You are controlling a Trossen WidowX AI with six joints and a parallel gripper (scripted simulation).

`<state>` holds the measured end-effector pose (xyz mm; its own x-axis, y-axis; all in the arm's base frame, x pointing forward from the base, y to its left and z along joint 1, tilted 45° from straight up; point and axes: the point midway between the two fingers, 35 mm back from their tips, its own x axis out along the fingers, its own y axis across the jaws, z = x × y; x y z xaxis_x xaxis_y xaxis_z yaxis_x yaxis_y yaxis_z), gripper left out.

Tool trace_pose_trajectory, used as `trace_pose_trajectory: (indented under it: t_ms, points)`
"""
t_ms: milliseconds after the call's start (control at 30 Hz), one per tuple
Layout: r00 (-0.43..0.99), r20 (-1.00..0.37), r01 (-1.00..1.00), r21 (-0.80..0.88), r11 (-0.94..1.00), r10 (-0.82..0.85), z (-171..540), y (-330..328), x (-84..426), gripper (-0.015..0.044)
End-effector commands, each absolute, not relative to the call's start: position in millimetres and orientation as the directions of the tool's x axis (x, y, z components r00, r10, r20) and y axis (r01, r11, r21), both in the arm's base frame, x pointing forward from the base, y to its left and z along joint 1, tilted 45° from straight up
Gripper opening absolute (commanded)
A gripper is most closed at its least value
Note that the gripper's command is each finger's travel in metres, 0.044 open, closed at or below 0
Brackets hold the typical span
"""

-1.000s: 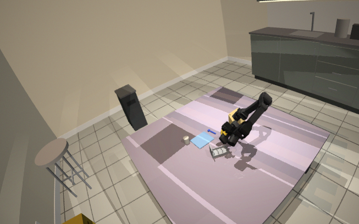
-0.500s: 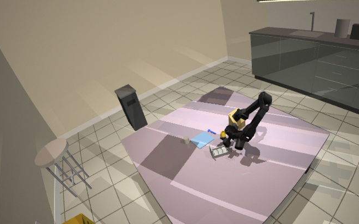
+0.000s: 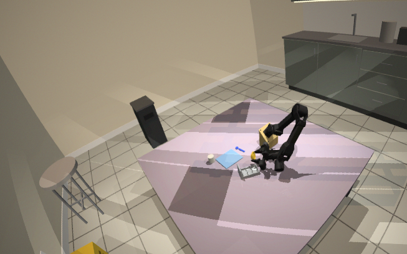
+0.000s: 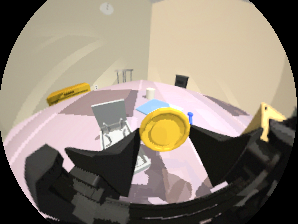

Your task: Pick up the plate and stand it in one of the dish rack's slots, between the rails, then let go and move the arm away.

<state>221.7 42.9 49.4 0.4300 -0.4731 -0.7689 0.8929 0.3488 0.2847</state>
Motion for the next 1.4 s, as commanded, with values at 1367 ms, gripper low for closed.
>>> trace_pose_trajectory:
  t_ms: [1367]
  points:
    - [0.855,-0.356,0.517,0.651,0.556,-0.377,76.5,90.1,222.3,0.0]
